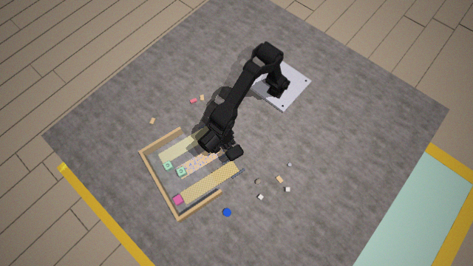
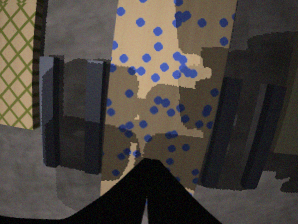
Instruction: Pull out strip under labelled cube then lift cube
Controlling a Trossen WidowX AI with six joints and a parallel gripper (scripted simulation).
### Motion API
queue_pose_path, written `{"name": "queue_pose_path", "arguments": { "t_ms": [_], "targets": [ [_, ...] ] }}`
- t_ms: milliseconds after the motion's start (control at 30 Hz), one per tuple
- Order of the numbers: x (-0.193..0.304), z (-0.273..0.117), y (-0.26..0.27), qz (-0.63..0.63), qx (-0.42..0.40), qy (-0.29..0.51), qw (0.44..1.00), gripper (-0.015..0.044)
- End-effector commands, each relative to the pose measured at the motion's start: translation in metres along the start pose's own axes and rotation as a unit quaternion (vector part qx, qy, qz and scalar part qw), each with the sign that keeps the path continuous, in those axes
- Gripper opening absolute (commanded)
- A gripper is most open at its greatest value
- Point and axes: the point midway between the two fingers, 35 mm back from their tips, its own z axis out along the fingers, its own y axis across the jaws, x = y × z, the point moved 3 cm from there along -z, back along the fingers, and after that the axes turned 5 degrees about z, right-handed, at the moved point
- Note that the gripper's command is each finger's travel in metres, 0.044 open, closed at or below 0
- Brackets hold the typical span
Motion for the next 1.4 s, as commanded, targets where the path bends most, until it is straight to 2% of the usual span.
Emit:
{"name": "queue_pose_path", "arguments": {
  "t_ms": [0,1367],
  "targets": [
    [0.012,0.005,-0.003,0.002,0.004,0.011,1.000,0.0000],
    [0.073,0.004,-0.009,0.002,0.004,0.013,1.000,0.0000]
  ]
}}
